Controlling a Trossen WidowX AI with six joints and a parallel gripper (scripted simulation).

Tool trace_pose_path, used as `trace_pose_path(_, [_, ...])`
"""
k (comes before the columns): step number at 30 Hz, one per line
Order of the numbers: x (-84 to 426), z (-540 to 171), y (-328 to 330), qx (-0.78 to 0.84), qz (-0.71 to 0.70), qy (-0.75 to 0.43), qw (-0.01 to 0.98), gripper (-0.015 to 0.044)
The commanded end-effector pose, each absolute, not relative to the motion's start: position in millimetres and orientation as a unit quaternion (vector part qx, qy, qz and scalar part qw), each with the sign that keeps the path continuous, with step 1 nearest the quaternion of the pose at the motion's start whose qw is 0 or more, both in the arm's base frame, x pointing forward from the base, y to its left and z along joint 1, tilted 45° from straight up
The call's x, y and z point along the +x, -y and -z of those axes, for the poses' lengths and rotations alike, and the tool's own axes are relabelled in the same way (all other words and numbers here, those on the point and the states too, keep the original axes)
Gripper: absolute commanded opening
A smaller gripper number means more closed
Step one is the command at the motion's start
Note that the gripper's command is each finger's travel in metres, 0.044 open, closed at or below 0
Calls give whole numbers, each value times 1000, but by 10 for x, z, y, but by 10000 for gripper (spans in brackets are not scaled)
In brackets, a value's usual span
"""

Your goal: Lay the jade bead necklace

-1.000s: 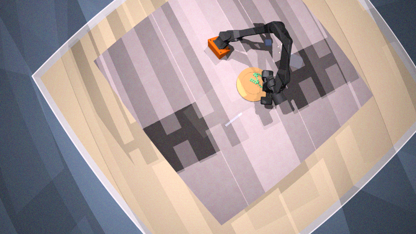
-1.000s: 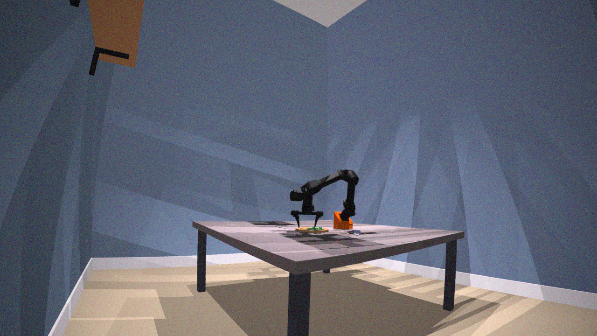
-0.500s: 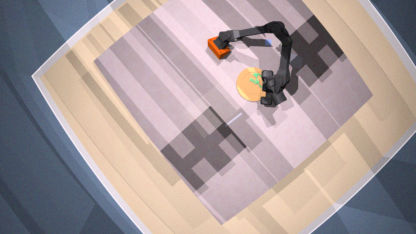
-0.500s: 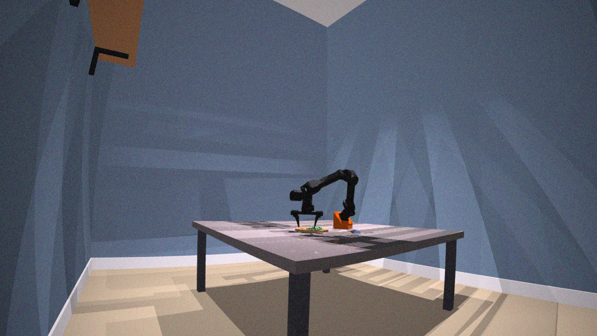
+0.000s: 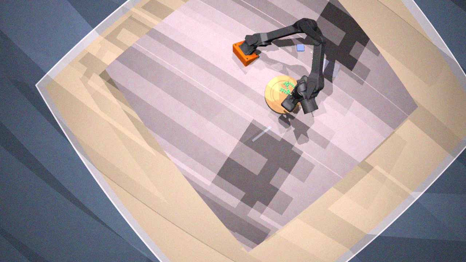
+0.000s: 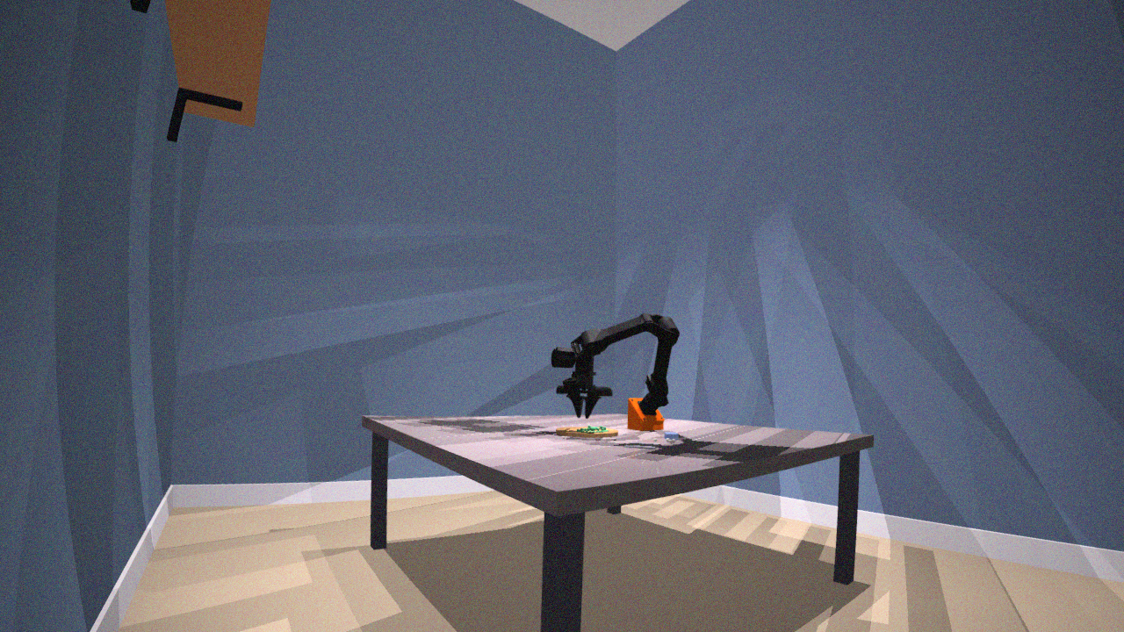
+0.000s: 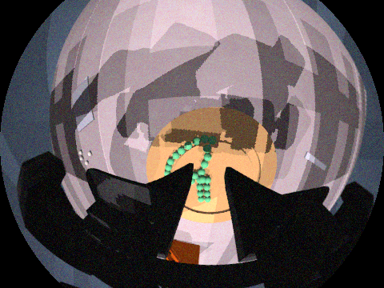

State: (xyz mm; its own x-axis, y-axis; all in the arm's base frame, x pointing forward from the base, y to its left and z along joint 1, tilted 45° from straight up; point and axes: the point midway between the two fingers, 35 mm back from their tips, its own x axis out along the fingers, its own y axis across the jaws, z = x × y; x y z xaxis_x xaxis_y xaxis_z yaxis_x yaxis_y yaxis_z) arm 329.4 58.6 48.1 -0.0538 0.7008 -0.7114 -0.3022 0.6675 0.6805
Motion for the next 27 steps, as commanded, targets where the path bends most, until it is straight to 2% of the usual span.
trace_pose_path(1, [3276, -471, -588, 166, -368, -627, 666, 120])
trace_pose_path(27, [3260, -224, -833, 166, -369, -626, 667, 120])
